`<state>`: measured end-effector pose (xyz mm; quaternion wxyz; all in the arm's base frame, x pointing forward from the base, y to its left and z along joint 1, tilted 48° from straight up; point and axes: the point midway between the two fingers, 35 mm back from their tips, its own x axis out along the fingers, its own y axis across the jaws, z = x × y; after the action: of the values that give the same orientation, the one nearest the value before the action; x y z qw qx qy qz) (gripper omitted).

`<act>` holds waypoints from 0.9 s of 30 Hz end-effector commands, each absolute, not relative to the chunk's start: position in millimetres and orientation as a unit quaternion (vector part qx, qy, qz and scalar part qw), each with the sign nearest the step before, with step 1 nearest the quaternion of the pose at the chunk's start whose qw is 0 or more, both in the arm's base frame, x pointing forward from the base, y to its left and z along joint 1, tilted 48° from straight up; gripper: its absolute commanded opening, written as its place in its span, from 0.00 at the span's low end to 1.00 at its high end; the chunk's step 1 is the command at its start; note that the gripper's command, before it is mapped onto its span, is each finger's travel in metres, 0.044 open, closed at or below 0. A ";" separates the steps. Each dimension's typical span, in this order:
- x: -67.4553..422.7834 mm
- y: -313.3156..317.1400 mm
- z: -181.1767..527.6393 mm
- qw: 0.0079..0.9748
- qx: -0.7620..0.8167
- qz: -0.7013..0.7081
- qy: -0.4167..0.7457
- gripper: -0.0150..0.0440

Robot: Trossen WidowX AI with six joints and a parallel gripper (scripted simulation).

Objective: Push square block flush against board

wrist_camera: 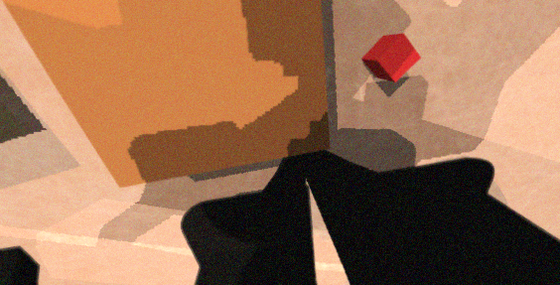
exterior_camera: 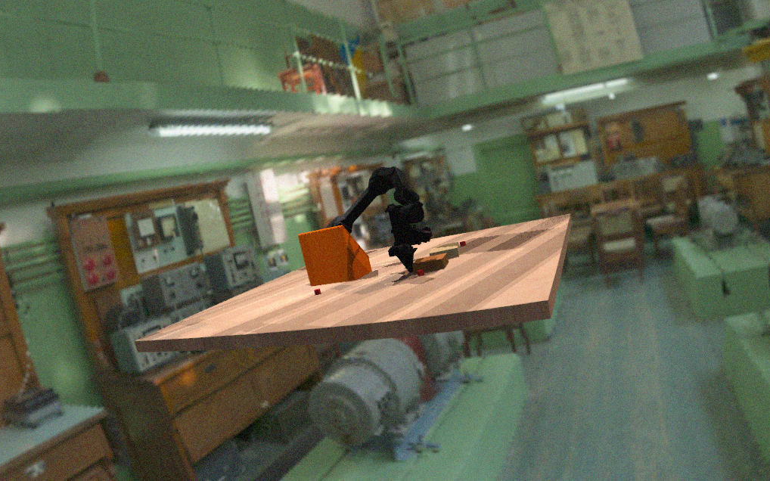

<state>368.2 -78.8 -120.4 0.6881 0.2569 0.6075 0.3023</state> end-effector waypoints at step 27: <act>383.0 -79.8 -118.9 0.690 0.257 0.302 0.605 0.25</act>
<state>387.3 -78.7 -118.7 0.6887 0.2584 0.6064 0.3020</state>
